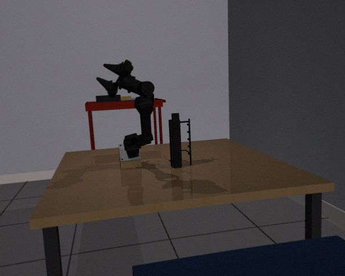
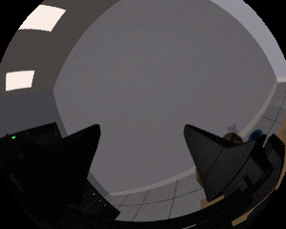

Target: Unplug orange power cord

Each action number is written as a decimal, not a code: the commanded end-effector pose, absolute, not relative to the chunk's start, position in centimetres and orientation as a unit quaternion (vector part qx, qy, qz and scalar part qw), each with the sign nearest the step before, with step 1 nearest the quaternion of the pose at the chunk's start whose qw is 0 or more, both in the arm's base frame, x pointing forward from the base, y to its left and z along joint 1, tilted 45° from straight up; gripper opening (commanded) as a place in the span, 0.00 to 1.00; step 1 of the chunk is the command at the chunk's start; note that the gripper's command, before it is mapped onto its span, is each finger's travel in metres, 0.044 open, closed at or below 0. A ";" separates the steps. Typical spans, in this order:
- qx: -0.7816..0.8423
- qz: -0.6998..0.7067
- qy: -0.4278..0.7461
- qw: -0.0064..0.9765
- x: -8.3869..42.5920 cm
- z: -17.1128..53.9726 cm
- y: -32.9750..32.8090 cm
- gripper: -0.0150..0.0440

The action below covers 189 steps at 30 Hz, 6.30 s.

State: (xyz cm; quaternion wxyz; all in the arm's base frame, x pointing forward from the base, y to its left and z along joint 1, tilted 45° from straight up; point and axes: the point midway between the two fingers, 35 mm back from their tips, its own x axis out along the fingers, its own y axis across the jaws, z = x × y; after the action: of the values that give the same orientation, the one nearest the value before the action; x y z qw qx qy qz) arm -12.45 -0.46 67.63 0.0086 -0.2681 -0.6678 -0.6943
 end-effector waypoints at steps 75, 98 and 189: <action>0.596 -0.240 -0.703 -0.305 25.8 3.7 4.2 0.53; 0.596 -0.240 -0.703 -0.304 25.7 4.9 3.0 0.53; 0.587 -0.236 -0.710 -0.309 26.0 2.5 4.1 0.52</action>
State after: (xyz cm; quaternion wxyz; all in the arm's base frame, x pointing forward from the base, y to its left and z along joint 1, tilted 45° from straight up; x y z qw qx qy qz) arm 25.98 4.43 2.35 -0.3088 0.5881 -0.7087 -0.2377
